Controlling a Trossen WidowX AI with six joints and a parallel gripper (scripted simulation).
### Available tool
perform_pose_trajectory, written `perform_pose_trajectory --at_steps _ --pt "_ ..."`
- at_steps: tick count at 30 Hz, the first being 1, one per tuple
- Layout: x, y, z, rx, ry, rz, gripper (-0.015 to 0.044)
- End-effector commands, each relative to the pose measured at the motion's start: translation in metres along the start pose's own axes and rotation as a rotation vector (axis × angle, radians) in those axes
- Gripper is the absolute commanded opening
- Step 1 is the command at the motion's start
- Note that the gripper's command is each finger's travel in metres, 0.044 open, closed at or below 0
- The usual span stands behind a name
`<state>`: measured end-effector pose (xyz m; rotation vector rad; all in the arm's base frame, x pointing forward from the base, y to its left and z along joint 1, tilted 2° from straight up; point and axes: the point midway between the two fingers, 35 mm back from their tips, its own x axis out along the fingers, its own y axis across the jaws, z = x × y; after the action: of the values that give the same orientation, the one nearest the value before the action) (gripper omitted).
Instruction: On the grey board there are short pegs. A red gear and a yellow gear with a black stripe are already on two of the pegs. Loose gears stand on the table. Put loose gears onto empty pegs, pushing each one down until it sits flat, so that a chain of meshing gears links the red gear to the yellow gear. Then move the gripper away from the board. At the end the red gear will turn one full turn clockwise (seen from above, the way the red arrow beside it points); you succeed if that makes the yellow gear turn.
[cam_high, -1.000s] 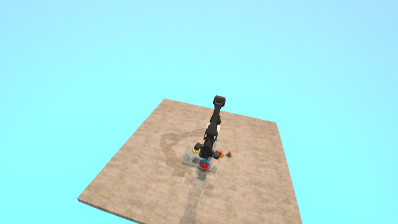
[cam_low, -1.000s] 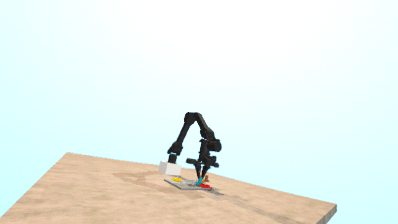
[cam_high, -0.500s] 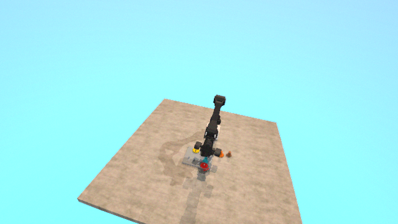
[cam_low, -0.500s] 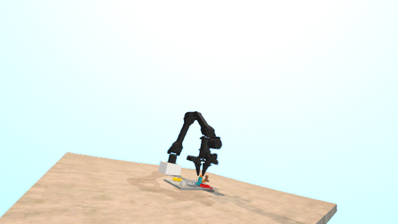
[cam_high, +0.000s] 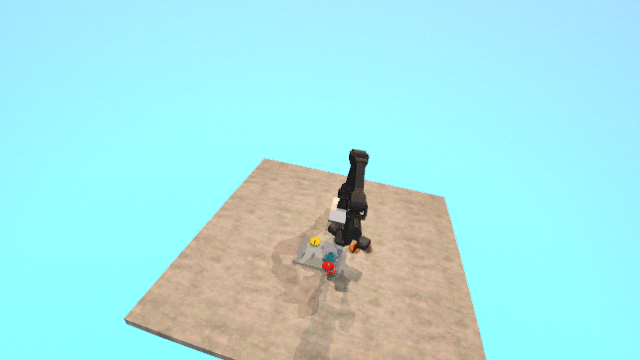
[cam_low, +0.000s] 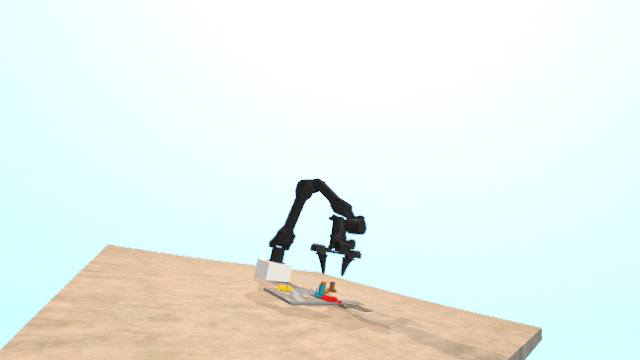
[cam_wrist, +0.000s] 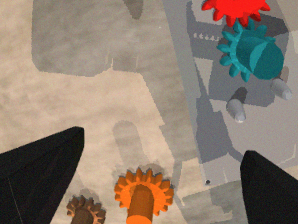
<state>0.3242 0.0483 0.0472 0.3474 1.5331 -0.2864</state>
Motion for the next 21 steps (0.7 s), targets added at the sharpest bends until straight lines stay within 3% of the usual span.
perform_pose_trajectory --at_steps 1,13,21 --pt "0.002 0.038 -0.059 0.318 0.014 -0.003 0.0440" --pt "0.002 0.062 -0.139 0.836 0.016 -0.003 0.0440" --pt "0.002 0.063 -0.141 0.854 0.017 -0.003 0.0440"
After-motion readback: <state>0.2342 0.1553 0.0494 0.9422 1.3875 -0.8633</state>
